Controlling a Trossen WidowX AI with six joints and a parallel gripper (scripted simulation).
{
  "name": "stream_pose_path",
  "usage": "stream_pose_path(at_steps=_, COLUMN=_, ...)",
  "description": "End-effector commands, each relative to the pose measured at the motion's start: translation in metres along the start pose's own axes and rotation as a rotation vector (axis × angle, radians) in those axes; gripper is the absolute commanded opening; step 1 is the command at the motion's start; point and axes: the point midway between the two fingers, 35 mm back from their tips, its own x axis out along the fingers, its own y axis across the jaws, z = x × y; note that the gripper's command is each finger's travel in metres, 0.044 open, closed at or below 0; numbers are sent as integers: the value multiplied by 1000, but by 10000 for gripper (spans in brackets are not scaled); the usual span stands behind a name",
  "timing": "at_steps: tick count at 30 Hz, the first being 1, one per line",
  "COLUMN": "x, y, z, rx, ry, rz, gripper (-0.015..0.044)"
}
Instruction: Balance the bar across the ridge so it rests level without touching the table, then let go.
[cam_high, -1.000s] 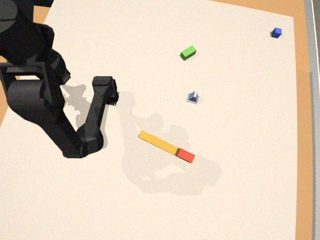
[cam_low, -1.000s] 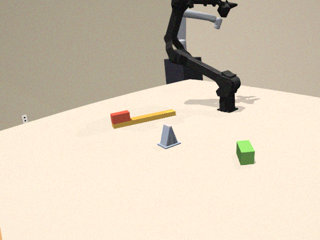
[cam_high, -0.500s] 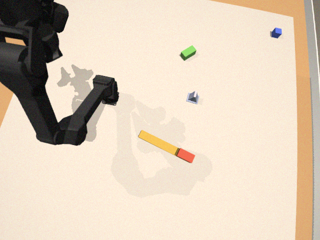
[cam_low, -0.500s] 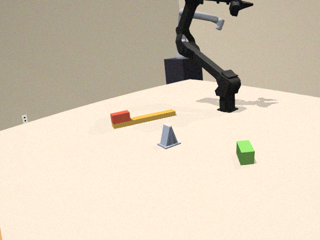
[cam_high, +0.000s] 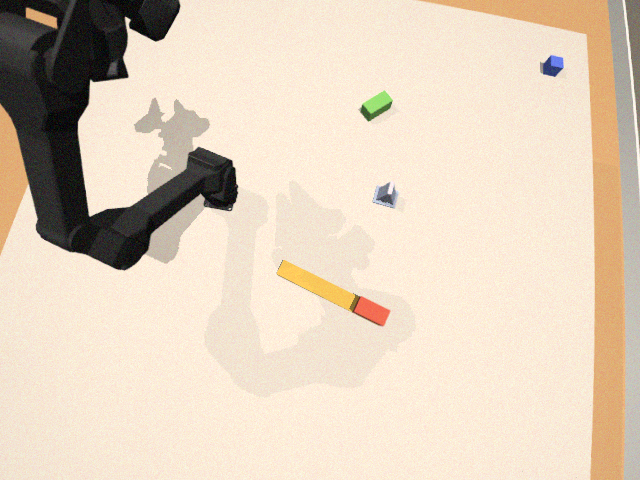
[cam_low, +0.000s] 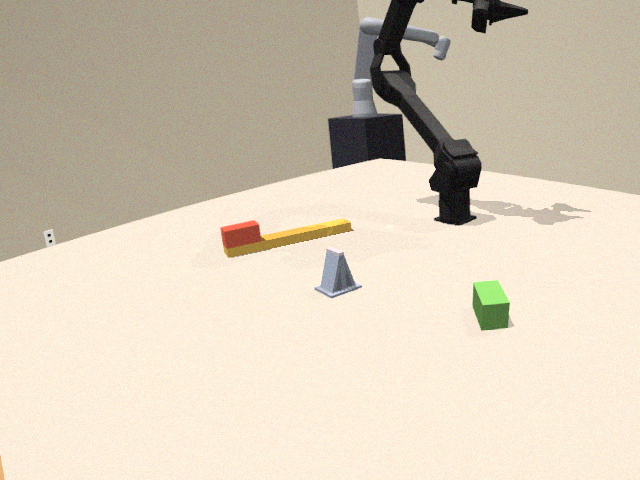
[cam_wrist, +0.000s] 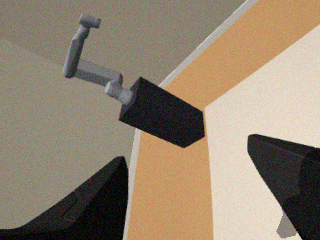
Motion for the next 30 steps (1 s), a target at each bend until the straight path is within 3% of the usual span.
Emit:
stream_pose_path(at_steps=1, x=9, y=-19, z=16, rx=14, ry=-43, rz=-90, gripper=315)
stream_pose_path(at_steps=15, x=18, y=-81, z=62, rx=67, ry=-152, rz=-347, gripper=315)
stream_pose_path(at_steps=30, x=-1, y=-154, z=99, rx=150, ry=-235, rz=-615, gripper=315)
